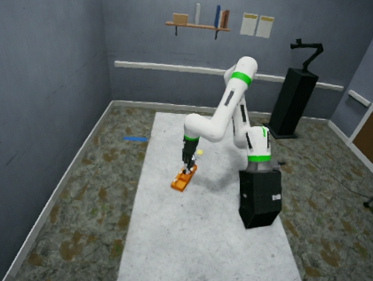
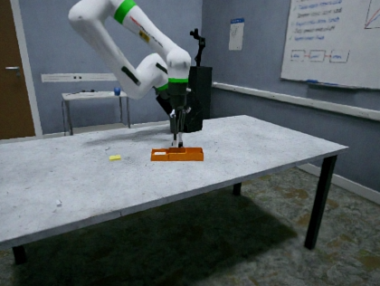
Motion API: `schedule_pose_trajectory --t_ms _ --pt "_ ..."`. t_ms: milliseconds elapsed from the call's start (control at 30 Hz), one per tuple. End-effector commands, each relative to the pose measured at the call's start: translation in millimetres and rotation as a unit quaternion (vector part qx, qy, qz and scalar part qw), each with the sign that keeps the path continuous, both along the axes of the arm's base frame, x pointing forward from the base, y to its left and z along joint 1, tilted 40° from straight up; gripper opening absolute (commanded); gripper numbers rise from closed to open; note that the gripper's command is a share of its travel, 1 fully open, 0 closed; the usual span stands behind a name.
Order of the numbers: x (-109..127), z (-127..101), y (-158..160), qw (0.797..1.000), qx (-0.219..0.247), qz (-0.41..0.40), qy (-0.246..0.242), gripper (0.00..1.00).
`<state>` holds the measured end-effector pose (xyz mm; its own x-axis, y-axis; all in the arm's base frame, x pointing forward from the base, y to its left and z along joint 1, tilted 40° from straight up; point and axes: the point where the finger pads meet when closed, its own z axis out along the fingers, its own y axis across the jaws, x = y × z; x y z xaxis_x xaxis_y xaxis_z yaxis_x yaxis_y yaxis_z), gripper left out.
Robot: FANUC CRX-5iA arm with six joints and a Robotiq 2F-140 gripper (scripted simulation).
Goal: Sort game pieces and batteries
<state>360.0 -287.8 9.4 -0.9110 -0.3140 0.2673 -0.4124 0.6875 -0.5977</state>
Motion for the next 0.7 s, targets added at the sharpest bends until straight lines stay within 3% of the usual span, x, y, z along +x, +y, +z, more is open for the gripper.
schedule_pose_trajectory --t_ms 0,200,267,300,400,667 --pt "0.2 0.1 0.1 0.997 0.004 0.059 0.052 0.22" --pt "0.0 0.0 0.3 0.985 0.003 0.132 0.114 0.22" --pt "0.0 0.0 0.3 0.985 0.003 0.132 0.114 0.22" --pt "0.0 0.0 0.3 0.976 0.005 0.166 0.145 0.22" --pt "-0.1 -0.1 0.4 0.966 0.009 0.194 0.171 0.22" --pt "-0.2 0.0 0.3 0.965 0.009 0.198 0.174 0.22"
